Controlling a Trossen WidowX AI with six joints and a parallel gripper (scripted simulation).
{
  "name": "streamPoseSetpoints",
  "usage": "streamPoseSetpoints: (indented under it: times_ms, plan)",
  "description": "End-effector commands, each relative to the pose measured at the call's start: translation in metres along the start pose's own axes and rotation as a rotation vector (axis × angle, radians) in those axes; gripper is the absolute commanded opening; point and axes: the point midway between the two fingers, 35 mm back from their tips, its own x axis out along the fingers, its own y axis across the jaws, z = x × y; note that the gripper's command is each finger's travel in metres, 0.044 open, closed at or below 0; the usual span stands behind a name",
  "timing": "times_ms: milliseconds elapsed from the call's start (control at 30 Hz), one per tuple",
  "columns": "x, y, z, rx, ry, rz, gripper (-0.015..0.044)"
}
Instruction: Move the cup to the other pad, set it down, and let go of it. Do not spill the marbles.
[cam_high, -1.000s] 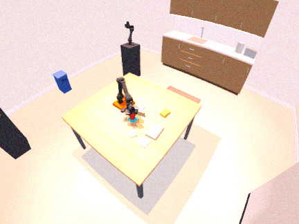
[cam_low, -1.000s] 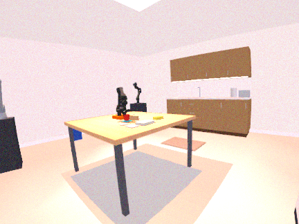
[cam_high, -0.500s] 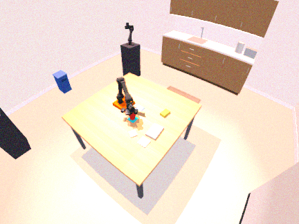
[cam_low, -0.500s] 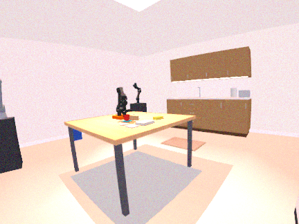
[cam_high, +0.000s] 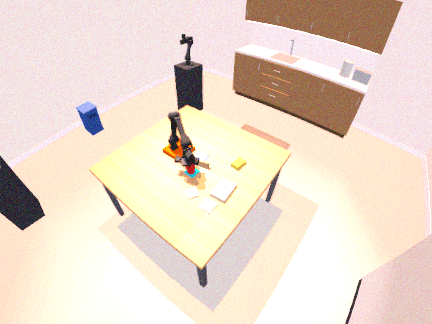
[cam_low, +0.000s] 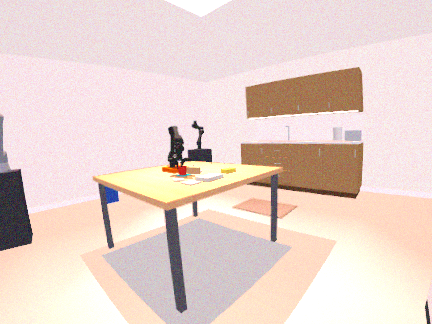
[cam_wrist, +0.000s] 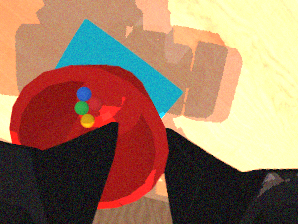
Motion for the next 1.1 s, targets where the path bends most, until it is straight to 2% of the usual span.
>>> streamPoseSetpoints:
  times_ms: [0, 1067]
  plan:
    - [-0.005, 0.001, 0.001, -0.001, -0.001, 0.001, 0.0128]
    - [-0.046, 0.0, 0.002, -0.002, 0.002, 0.002, 0.0128]
